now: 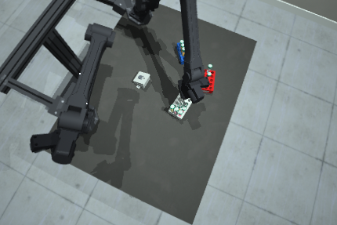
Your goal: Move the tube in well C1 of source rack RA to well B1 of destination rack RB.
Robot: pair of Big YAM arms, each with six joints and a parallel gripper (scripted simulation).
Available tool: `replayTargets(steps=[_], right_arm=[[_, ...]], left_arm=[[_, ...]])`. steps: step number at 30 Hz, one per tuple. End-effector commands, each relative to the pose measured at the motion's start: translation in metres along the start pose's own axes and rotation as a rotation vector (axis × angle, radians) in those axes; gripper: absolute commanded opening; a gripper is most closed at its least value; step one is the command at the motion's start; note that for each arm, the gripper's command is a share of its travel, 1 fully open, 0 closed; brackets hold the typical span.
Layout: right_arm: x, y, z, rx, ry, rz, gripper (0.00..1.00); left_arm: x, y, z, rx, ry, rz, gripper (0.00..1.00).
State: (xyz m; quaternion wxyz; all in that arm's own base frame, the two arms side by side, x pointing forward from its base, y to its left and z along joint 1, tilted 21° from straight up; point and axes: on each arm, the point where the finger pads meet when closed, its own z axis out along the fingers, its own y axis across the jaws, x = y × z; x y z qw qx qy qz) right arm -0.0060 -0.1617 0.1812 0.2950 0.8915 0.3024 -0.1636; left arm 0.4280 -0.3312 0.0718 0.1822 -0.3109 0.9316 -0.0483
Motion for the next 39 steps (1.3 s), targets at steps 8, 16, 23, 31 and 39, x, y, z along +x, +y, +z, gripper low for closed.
replayTargets(steps=[8,16,23,31,39], right_arm=[[-0.008,0.009,-0.011,-0.029,-0.016,0.009,0.3],[-0.008,0.009,-0.011,-0.029,-0.016,0.009,0.3],[-0.008,0.009,-0.011,-0.029,-0.016,0.009,0.3],[-0.008,0.009,-0.011,-0.029,-0.016,0.009,0.3],[-0.008,0.009,-0.011,-0.029,-0.016,0.009,0.3]], left_arm=[[-0.002,0.008,0.012,-0.038,0.009,0.001,0.3],[-0.004,-0.027,-0.044,0.048,-0.006,-0.01,0.3],[-0.004,-0.028,-0.061,0.049,-0.007,-0.011,0.3],[0.005,0.0,-0.065,0.002,0.002,0.003,0.3],[0.0,-0.024,-0.084,0.024,-0.002,-0.004,0.3]])
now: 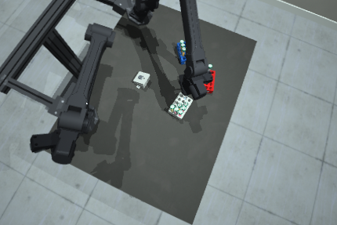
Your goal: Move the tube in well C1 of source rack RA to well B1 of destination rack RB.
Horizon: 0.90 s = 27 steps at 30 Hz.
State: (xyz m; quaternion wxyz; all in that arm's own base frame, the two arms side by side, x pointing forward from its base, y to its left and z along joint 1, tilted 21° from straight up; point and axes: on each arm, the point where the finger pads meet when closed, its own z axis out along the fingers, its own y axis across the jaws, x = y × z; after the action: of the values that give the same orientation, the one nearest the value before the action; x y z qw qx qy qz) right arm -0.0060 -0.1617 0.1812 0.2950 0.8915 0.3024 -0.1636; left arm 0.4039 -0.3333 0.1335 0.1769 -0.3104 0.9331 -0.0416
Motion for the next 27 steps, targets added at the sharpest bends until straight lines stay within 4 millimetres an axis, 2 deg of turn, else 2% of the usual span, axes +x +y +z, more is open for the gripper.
replayTargets(steps=[1,2,3,4,15,17,19,25,27], right_arm=[[-0.008,0.009,-0.011,-0.029,-0.016,0.009,0.3],[-0.008,0.009,-0.011,-0.029,-0.016,0.009,0.3],[-0.008,0.009,-0.011,-0.029,-0.016,0.009,0.3],[-0.008,0.009,-0.011,-0.029,-0.016,0.009,0.3],[-0.008,0.009,-0.011,-0.029,-0.016,0.009,0.3],[-0.008,0.009,-0.011,-0.029,-0.016,0.009,0.3],[-0.008,0.009,-0.011,-0.029,-0.016,0.009,0.3],[-0.008,0.009,-0.011,-0.029,-0.016,0.009,0.3],[-0.008,0.009,-0.011,-0.029,-0.016,0.009,0.3]], left_arm=[[0.0,-0.023,-0.018,0.039,-0.008,-0.007,0.3],[0.0,-0.023,-0.018,0.039,-0.008,-0.007,0.3],[-0.004,-0.014,-0.012,0.03,-0.007,-0.008,0.3],[-0.014,0.001,-0.012,0.033,-0.01,-0.068,0.3],[-0.052,0.068,-0.014,0.033,-0.006,-0.423,0.3],[-0.059,0.08,-0.014,0.032,-0.006,-0.423,0.3],[-0.059,0.08,-0.014,0.032,-0.006,-0.423,0.3],[-0.078,0.115,-0.016,0.027,-0.008,-0.399,0.3],[-0.078,0.116,-0.015,0.025,-0.008,-0.398,0.3]])
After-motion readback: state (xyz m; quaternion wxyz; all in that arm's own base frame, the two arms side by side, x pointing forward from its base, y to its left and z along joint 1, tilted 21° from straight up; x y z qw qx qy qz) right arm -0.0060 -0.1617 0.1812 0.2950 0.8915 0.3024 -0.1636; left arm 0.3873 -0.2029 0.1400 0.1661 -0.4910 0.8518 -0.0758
